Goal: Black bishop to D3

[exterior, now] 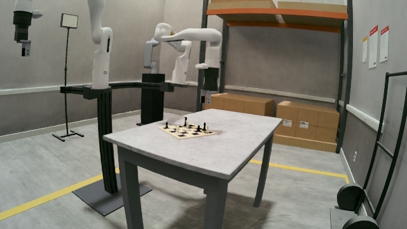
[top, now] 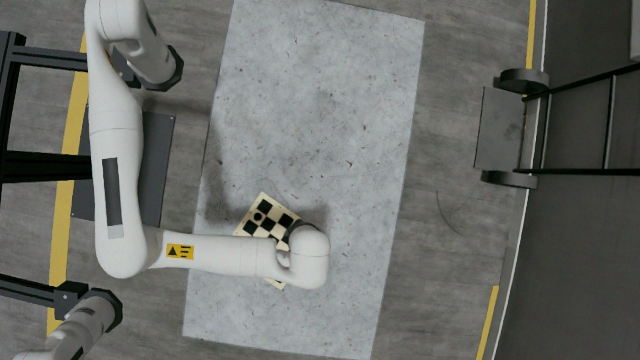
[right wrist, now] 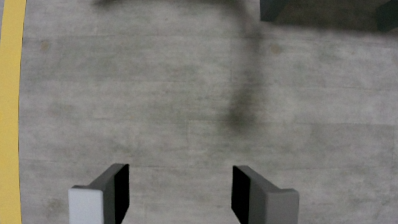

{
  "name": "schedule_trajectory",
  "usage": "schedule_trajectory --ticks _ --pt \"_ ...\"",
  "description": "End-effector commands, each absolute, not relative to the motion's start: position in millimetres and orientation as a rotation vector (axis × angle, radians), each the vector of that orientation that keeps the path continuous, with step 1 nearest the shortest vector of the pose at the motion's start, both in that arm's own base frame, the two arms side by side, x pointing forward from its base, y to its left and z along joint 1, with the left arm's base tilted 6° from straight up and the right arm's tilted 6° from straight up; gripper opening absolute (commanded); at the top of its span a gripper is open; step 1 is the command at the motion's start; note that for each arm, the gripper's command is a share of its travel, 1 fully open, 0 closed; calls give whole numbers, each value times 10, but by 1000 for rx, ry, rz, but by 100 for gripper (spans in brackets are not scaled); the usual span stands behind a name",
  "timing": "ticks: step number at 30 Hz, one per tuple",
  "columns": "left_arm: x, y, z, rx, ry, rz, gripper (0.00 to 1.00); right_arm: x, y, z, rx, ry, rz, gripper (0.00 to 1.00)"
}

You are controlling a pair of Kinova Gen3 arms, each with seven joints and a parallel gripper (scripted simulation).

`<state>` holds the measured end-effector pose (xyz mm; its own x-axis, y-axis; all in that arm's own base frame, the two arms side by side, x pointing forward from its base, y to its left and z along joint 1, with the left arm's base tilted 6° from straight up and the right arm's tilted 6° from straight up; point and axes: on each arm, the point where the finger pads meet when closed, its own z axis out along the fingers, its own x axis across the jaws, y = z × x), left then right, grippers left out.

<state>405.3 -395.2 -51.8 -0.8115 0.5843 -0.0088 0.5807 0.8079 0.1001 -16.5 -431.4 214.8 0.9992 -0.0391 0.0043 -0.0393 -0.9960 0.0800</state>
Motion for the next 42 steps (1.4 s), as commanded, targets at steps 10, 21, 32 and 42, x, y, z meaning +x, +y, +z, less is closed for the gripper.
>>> schedule_trajectory --ticks 10,21,32,42 --pt "4061 -3982 -606 407 3057 132 100 -166 -4319 2157 3058 -60 4 100" --pt "4074 -3970 -693 -104 3070 116 100 -166 -4319 2157 3058 -60 4 100" --pt "4089 -3926 -779 -627 2995 97 100 -166 -4319 2157 3058 -60 4 100" --pt "4093 -3894 -817 -862 2930 88 100 -166 -4319 2157 3058 -60 4 100"
